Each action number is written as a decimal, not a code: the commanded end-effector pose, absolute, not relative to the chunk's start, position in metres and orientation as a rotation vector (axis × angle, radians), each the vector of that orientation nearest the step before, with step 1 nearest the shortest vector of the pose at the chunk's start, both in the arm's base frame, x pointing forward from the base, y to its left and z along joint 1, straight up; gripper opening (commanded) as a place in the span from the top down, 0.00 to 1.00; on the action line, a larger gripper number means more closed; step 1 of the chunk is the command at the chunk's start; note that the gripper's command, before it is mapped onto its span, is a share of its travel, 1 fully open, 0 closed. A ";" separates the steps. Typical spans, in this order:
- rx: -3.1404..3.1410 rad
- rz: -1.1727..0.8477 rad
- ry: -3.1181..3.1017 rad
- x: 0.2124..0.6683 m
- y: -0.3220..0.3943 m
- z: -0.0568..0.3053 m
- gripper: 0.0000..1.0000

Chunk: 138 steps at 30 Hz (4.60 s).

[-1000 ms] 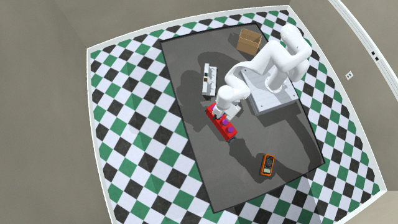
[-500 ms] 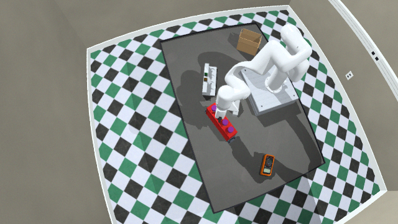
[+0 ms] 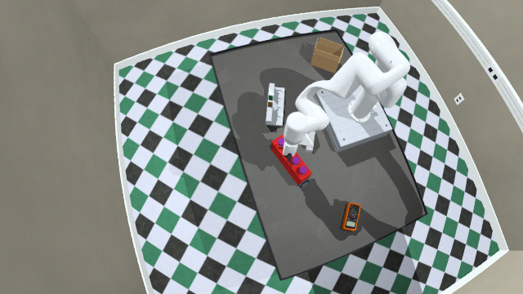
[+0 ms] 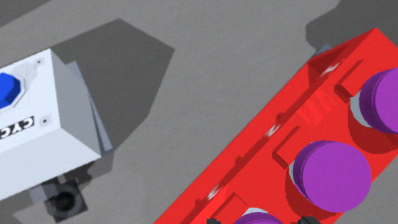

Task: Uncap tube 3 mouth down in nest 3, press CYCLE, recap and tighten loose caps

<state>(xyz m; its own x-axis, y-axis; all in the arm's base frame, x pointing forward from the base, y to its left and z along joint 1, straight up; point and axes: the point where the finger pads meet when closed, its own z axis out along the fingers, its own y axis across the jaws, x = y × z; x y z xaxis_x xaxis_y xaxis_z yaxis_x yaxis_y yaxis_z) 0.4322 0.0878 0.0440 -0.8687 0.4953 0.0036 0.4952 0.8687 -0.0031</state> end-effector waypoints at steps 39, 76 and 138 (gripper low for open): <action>-2.718 0.002 -1.589 0.434 0.088 0.045 0.54; -1.623 0.007 -2.696 0.434 0.088 0.046 1.00; -2.214 0.005 -2.238 0.434 0.088 0.046 1.00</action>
